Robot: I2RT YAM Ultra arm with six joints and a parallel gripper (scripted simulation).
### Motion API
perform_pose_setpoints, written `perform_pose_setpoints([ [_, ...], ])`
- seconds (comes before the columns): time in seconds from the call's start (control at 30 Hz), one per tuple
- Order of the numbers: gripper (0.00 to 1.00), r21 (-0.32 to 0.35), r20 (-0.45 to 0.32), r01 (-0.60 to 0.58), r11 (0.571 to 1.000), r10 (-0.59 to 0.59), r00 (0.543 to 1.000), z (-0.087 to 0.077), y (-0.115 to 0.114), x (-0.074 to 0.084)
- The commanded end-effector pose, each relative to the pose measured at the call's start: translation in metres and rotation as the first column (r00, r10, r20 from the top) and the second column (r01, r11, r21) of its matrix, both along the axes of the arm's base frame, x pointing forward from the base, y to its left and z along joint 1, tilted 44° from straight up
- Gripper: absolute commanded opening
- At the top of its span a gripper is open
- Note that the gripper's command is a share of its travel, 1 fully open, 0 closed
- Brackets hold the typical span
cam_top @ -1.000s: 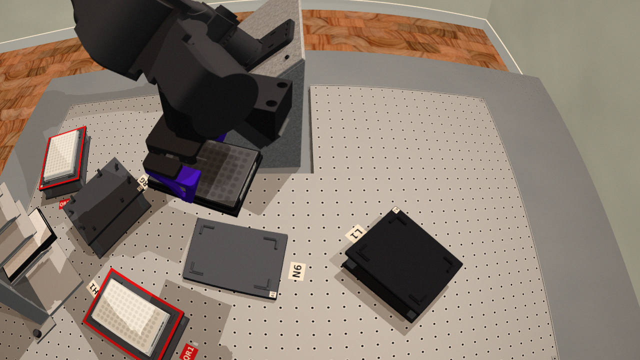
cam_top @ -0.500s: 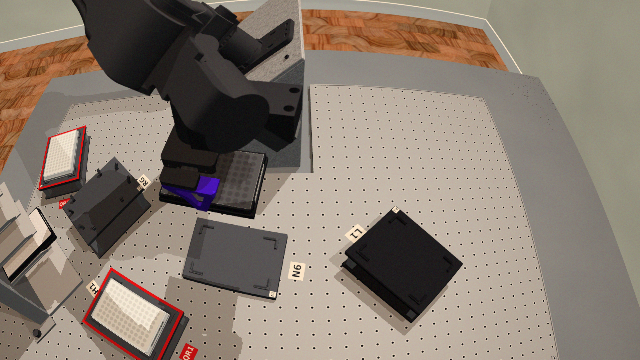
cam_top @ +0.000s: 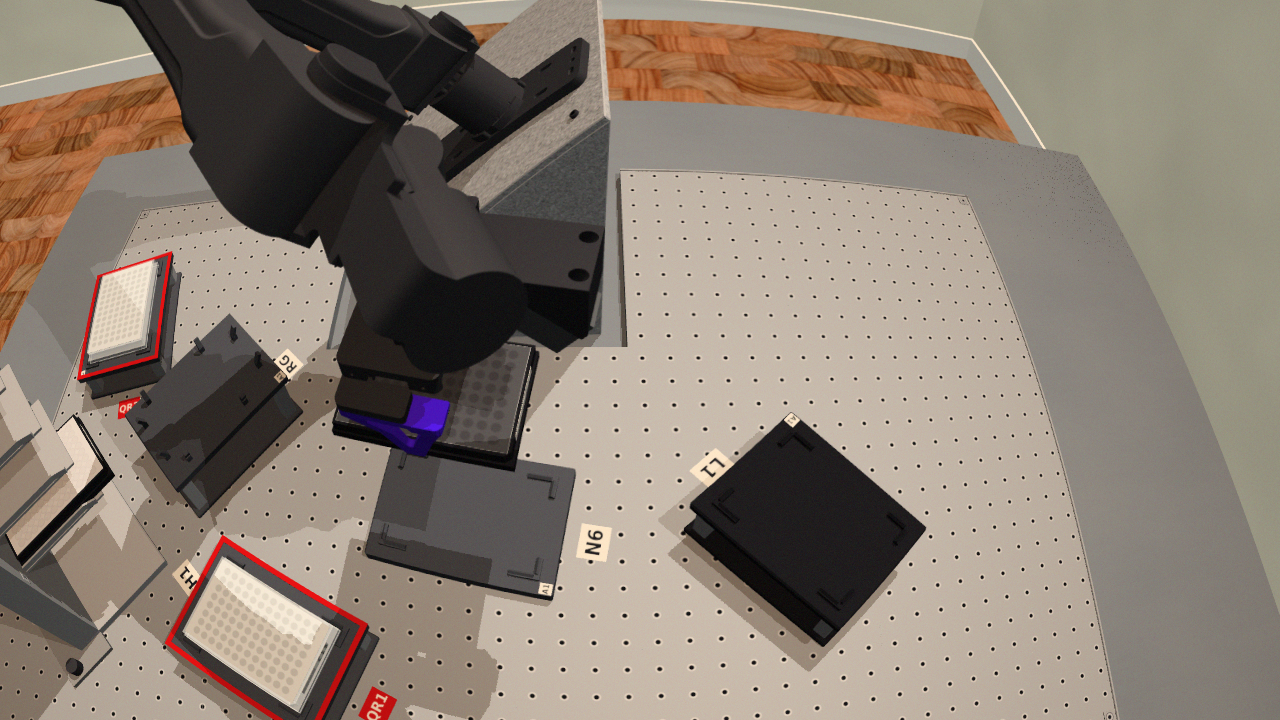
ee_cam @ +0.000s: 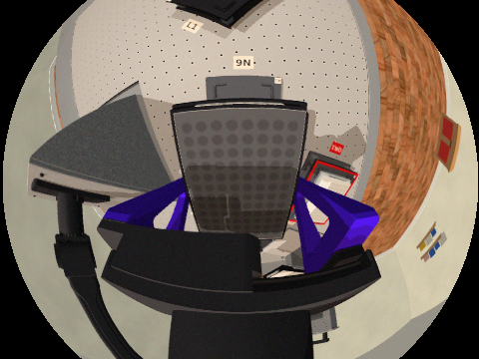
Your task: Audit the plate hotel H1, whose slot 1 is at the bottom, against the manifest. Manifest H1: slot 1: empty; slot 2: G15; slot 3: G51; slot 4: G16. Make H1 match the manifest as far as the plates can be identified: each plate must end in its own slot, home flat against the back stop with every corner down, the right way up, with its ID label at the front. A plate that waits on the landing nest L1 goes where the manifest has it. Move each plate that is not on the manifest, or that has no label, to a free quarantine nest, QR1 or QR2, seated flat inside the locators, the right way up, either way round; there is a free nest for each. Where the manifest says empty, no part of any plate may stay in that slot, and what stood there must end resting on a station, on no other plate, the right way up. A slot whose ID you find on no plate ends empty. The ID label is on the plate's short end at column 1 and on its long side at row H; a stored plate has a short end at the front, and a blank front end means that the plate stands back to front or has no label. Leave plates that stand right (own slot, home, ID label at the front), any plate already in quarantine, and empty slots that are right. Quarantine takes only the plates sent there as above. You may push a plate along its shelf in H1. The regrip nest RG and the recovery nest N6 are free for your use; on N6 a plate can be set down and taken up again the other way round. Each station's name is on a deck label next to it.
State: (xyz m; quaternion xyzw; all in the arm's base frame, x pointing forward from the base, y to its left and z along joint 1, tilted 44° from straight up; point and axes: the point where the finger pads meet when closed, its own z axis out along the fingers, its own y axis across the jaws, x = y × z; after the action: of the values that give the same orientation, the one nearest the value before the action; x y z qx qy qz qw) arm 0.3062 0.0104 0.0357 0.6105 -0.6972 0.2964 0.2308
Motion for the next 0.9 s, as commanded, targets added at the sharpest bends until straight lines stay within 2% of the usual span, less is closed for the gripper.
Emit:
perform_pose_setpoints([
  [0.0, 0.86, 0.013, 0.019, -0.019, 1.000, 0.019, 1.000, -0.004, 0.002, 0.006],
  [0.87, 0.86, 0.012, 0.019, -0.019, 1.000, 0.019, 1.000, -0.050, -0.041, 0.012],
])
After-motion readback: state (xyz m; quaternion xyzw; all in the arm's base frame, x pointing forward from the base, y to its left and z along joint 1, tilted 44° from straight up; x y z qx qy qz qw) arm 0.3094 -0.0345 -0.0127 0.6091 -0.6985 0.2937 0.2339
